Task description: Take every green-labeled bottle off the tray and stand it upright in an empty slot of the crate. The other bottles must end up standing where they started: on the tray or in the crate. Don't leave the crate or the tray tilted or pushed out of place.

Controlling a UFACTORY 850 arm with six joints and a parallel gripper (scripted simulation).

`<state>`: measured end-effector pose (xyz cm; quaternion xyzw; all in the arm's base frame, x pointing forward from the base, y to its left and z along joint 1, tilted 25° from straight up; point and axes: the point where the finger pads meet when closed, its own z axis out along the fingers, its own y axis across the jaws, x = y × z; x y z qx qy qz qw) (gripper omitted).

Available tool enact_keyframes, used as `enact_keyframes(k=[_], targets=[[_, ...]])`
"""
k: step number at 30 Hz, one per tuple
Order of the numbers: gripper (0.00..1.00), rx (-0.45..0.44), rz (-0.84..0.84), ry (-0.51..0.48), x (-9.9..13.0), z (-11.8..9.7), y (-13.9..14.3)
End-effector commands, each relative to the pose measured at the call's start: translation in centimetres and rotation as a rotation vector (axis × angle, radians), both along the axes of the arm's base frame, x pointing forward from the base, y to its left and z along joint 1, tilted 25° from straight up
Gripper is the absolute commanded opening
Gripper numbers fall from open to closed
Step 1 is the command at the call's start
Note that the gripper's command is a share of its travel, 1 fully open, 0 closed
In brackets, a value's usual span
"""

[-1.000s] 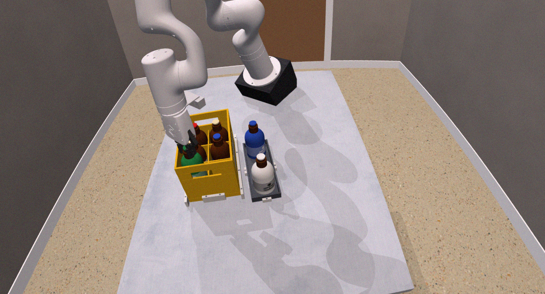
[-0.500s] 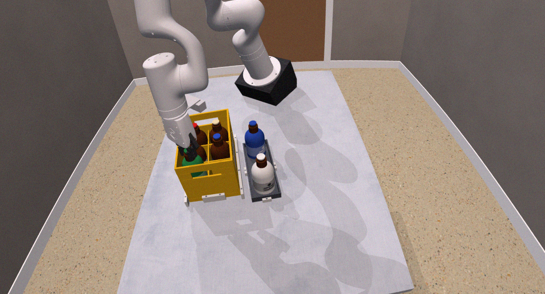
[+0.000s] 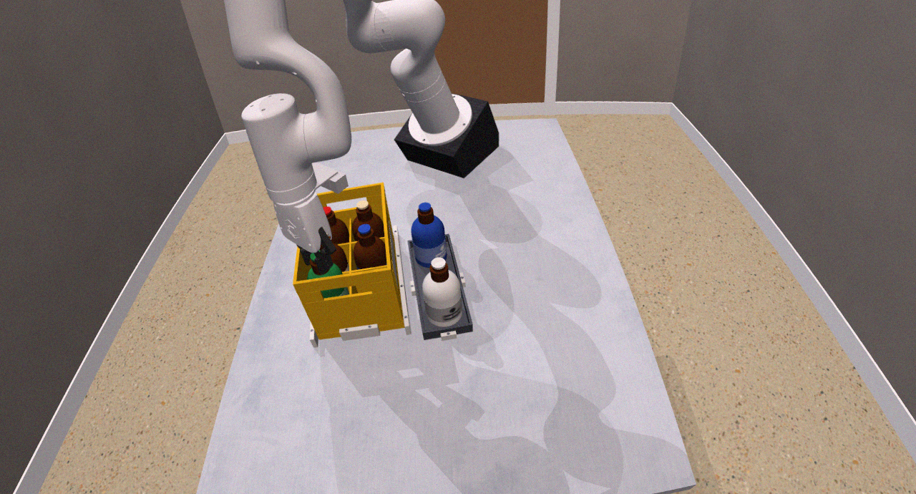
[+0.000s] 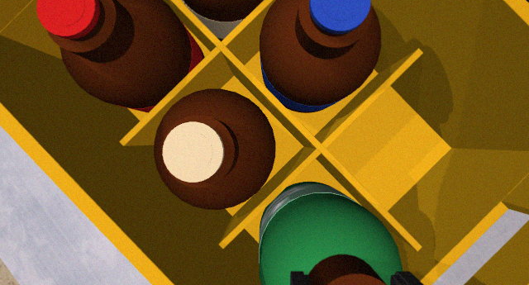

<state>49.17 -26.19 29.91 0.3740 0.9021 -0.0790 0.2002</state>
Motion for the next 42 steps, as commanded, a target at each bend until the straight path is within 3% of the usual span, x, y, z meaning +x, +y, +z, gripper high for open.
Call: enact_keyframes(k=[1, 42], targets=[[0.0, -0.001, 0.0, -0.001, 0.1, -0.09, -0.07], [0.0, -0.001, 0.0, -0.001, 0.35, -0.84, -0.31]])
